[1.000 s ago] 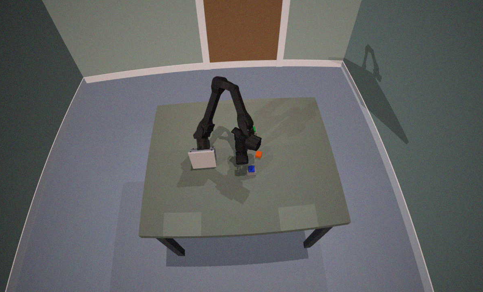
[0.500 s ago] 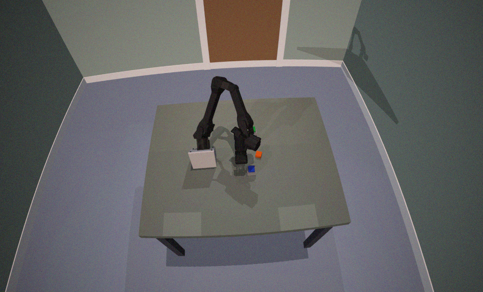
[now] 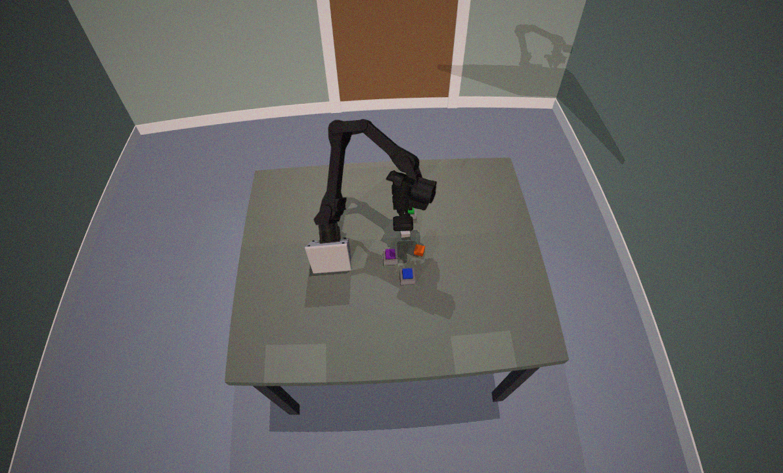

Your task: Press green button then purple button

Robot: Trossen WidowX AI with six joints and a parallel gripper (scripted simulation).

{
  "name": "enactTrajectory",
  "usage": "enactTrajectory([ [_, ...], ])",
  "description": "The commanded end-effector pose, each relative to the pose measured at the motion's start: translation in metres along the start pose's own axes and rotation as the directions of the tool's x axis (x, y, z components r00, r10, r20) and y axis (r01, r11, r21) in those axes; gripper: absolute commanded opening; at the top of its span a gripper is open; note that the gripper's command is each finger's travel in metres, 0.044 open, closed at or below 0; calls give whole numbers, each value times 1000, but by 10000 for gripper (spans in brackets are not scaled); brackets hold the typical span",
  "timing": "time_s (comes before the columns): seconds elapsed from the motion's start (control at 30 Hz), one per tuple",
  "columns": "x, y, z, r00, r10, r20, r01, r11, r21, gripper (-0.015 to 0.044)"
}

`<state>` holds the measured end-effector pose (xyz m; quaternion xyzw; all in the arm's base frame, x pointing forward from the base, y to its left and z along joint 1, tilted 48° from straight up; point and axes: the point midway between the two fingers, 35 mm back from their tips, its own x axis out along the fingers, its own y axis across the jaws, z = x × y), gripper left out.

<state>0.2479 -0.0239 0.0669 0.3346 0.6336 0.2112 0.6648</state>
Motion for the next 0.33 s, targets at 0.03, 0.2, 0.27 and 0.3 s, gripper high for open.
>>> enactTrajectory([
  [0.03, -23, 87, 4, 1000, 20, 1, -20, 1000, -22, 361],
  [0.2, -36, 138, -9, 999, 42, -10, -42, 999, -32, 400],
  [0.27, -36, 138, -9, 999, 42, -10, -42, 999, -32, 400],
  [0.3, -36, 138, -9, 999, 42, -10, -42, 999, -32, 400],
])
